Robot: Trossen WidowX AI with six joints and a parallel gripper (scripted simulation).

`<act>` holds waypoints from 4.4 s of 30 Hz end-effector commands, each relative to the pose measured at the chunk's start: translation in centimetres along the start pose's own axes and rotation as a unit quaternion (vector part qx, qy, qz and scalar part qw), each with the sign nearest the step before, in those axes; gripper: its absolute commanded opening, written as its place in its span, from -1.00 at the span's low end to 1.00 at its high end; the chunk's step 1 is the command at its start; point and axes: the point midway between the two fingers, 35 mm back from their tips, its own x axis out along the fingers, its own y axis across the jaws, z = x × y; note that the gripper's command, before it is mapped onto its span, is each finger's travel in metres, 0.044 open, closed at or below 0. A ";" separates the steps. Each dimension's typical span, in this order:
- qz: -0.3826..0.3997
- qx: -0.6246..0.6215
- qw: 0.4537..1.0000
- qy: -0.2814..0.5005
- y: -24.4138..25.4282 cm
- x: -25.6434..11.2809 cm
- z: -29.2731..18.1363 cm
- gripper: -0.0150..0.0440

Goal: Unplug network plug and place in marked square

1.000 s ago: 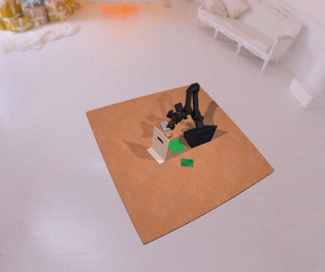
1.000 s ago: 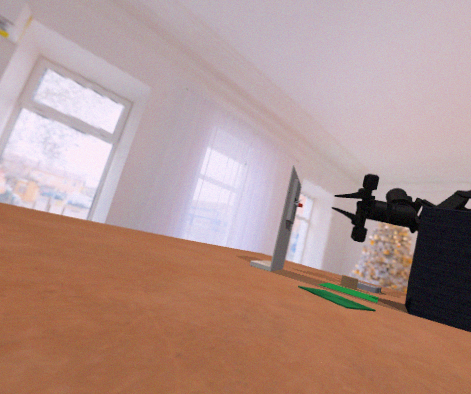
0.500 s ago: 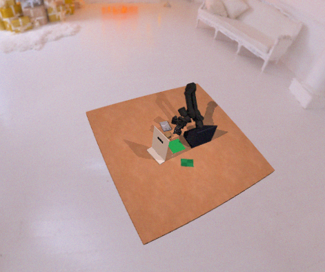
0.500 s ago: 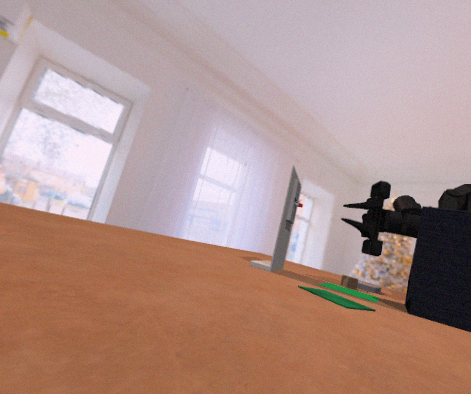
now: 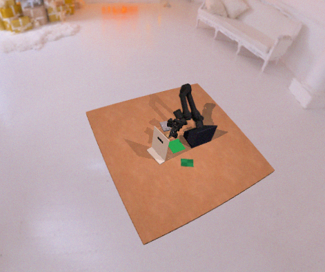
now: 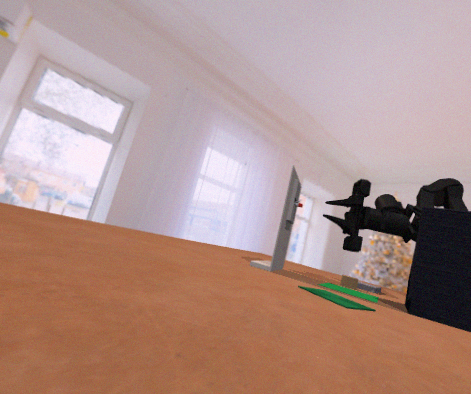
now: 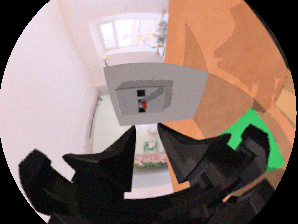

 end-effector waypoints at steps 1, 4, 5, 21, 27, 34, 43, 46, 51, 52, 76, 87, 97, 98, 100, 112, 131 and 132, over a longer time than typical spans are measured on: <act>0.004 0.007 1.000 0.000 -0.1 1.0 0.3 0.04; 0.004 0.007 1.000 0.000 -0.1 1.2 0.4 0.04; 0.004 0.007 1.000 0.000 -0.1 1.3 0.4 0.04; 0.005 0.007 1.000 -0.001 0.0 3.6 1.1 0.04; 0.005 0.007 1.000 -0.001 0.1 4.5 1.4 0.04; 0.005 0.007 1.000 -0.001 0.1 5.5 1.7 0.04; 0.006 0.007 1.000 -0.001 0.0 6.7 2.0 0.04; 0.006 0.007 1.000 -0.001 0.0 6.8 2.0 -0.05; 0.006 0.007 1.000 -0.001 0.0 6.8 2.0 -0.16; 0.006 0.007 1.000 -0.001 0.0 6.8 2.0 -0.19; 0.006 0.007 1.000 -0.001 0.0 6.5 1.9 -0.49; 0.005 0.007 1.000 -0.001 0.0 5.8 1.8 -0.49; 0.005 0.007 1.000 -0.001 0.0 5.3 1.7 -0.49; 0.005 0.007 1.000 -0.001 0.0 5.2 1.7 -0.49; 0.005 0.007 1.000 -0.001 0.0 5.1 1.6 -0.49; 0.005 0.007 1.000 -0.001 0.0 4.4 1.5 -0.49; 0.005 0.007 1.000 -0.001 -0.1 3.2 1.2 -0.49; 0.005 0.007 1.000 -0.001 -0.1 3.2 1.2 -0.49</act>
